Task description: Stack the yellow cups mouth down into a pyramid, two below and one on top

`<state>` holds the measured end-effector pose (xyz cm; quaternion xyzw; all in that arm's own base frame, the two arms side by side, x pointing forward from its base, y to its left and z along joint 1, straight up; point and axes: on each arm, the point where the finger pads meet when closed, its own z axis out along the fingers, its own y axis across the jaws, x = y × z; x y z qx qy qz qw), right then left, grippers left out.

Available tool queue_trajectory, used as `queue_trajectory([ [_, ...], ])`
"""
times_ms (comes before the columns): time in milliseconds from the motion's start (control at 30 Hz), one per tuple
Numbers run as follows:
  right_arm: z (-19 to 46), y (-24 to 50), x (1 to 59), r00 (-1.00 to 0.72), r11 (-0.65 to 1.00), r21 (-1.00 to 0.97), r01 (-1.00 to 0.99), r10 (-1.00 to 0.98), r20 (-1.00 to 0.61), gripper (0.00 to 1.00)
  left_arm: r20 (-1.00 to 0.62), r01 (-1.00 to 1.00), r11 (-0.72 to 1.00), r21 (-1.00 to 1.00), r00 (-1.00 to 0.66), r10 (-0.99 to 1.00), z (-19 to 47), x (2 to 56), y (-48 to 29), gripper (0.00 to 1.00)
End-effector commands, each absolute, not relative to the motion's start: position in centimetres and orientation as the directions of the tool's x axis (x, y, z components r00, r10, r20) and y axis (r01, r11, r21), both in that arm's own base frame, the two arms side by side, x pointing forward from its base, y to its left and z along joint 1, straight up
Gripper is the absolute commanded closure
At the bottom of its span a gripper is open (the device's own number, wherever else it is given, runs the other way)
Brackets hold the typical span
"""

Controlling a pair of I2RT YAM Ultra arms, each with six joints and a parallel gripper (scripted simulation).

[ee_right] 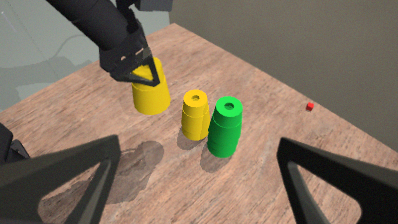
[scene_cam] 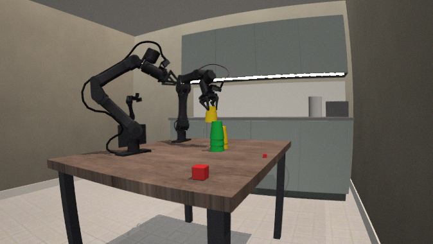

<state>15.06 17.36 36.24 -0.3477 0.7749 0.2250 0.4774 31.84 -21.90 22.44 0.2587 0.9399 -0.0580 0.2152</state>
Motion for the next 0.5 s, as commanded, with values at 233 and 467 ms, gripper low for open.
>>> queue_trajectory([
  [233, 36.4, 17.1, 14.7, -0.298, 0.656, 0.020, -0.754, -0.315, -0.901, 0.00, -0.507, 0.509, 0.861, -0.003, -0.743, 0.437, 22.5, 32.4, -22.1, 1.00],
  [467, 36.4, 17.1, 14.7, -0.298, 0.656, 0.020, -0.754, -0.315, -0.901, 0.00, -0.507, 0.508, 0.861, -0.003, -0.743, 0.437, 20.7, 32.6, -22.1, 1.00],
])
